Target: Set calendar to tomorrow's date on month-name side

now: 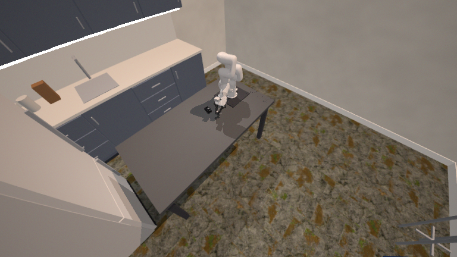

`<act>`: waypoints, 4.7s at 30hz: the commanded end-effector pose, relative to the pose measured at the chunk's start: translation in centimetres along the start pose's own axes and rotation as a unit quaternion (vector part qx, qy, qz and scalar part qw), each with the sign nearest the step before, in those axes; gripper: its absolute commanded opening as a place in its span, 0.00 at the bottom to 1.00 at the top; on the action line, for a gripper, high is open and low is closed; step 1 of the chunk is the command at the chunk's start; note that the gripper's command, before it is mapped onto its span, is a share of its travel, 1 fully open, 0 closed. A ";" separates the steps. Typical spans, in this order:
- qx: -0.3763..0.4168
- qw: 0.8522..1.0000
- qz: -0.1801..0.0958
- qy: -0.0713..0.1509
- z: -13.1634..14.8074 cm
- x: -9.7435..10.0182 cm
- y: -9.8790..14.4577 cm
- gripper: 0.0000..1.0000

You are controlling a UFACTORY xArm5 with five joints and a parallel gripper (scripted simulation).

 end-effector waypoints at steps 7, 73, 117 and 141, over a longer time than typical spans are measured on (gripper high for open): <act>0.000 1.000 -0.027 0.003 0.0 -0.2 -0.6 0.29; -0.005 0.958 -0.285 0.034 -0.4 -1.2 -4.0 0.29; -0.002 0.829 -0.556 0.066 -1.2 -4.3 -6.5 0.29; -0.001 0.713 -0.696 0.085 -1.3 -6.8 -7.0 0.29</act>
Point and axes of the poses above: the point where the finger pads meet when closed, its own x axis back along the fingers, its own z axis across the jaws, y = z × x, the point moved 5 cm from there along x, back along the fingers, and after that the axes turned 7 degrees about -x, right-handed, at the moved point
